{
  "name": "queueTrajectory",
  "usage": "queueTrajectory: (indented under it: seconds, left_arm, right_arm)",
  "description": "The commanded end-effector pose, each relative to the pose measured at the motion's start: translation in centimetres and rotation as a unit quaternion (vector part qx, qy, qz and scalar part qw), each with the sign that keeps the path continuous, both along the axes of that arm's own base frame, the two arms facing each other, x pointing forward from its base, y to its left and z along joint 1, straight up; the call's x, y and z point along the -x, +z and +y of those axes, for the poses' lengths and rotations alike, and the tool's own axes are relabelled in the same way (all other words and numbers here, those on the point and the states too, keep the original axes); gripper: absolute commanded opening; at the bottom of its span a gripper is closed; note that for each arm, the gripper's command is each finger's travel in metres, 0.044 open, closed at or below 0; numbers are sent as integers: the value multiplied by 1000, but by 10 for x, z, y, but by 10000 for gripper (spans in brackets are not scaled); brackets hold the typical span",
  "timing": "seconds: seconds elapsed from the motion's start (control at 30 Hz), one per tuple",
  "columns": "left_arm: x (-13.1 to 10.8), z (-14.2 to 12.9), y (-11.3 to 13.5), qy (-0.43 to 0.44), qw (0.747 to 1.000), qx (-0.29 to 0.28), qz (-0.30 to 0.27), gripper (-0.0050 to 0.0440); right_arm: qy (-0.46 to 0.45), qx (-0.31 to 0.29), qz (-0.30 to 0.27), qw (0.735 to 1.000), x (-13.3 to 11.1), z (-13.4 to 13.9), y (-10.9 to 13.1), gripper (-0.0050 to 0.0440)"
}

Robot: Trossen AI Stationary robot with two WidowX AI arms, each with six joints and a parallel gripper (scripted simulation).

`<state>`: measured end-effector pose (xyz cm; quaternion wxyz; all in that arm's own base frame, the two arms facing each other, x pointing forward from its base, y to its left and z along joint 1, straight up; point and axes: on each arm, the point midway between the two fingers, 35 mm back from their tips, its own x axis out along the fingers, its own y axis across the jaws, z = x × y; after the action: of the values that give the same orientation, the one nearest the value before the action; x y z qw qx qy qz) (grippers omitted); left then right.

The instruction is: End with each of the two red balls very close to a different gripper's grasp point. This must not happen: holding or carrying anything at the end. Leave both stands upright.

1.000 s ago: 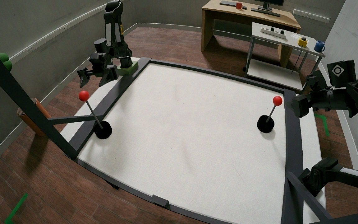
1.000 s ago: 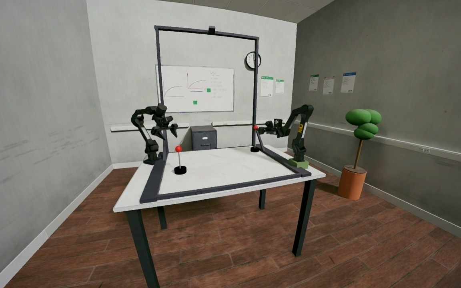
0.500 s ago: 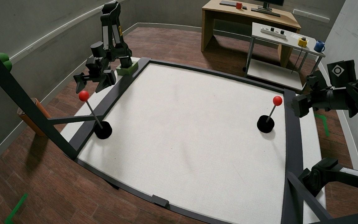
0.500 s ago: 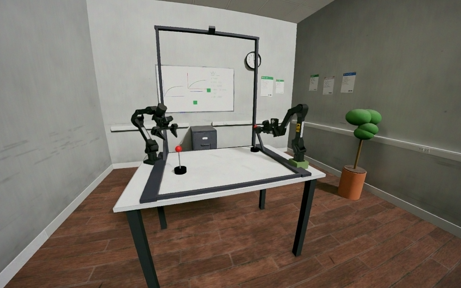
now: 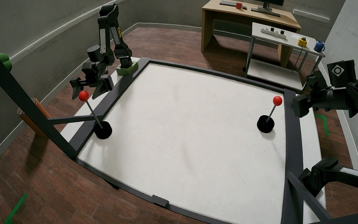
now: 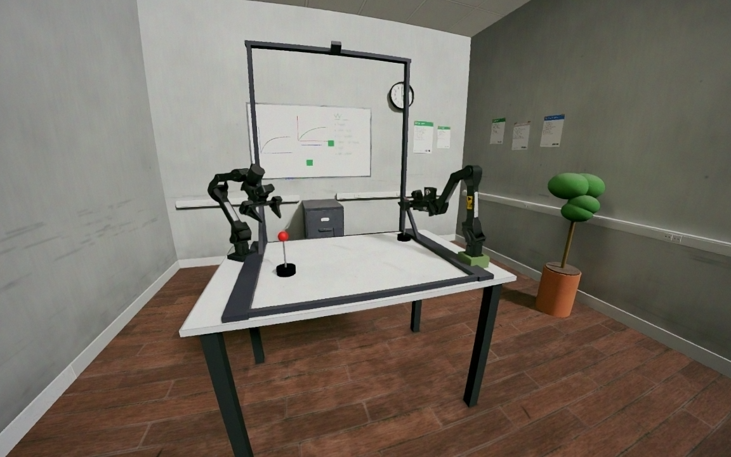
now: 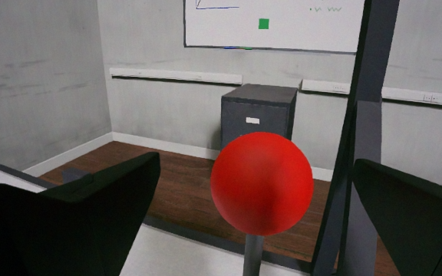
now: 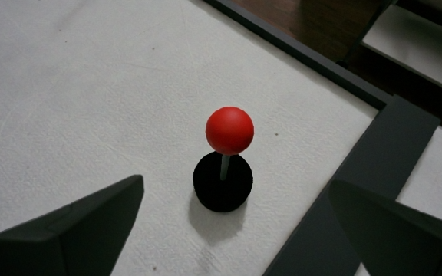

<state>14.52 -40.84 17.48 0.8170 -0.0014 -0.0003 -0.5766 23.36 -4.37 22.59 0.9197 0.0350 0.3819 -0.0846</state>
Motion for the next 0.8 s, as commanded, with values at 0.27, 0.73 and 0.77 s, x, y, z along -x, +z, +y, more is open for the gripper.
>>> queueTrajectory:
  seconds: [0.27, 0.73, 0.77]
  left_arm:
    - [-8, -21, 9, 0, 1000, 10, -5, 440]
    - [-7, -19, 9, 0, 1000, 10, -4, 440]
    - [-7, -19, 9, 0, 1000, 10, -4, 440]
  right_arm:
    - [-1, 2, -9, 1000, -1, 0, 7, 440]
    - [-1, 0, -1, 1000, -8, -2, -5, 440]
    - [-1, 0, -2, 1000, -10, -2, -7, 440]
